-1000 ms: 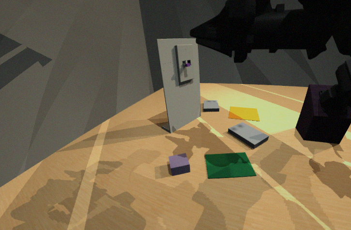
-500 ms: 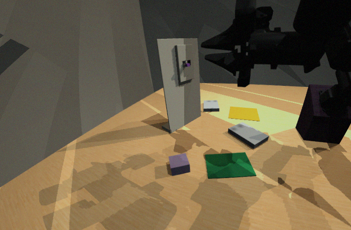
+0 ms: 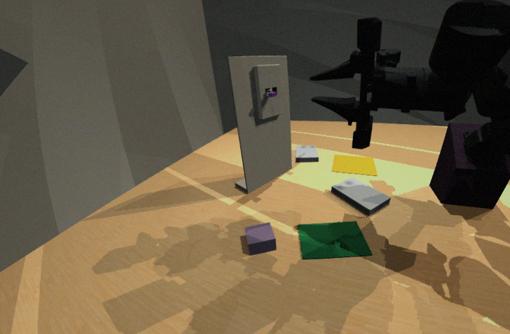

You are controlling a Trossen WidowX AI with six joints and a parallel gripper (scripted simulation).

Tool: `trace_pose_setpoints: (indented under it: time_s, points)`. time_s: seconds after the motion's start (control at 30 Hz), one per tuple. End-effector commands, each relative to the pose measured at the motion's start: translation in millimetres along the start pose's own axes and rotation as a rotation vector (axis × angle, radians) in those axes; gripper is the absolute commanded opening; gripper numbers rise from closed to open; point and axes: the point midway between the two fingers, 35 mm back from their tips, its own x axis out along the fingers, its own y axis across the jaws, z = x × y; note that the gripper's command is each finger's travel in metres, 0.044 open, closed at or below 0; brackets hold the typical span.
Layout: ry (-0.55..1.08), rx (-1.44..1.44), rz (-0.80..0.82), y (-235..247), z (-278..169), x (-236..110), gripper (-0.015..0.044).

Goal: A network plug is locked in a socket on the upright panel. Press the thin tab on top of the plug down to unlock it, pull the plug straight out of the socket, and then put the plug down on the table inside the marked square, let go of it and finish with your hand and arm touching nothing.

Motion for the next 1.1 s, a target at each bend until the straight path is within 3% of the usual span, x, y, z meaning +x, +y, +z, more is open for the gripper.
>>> trace_pose_setpoints:
  time_s: [0.0,0.37,1.07]
  points:
    - [-0.024,0.159,-0.007,-11,10,-7,0.0156]
    - [-0.029,0.21,-0.008,-13,13,-8,0.0156]
    - [-0.028,0.209,-0.006,-14,23,35,0.0156]
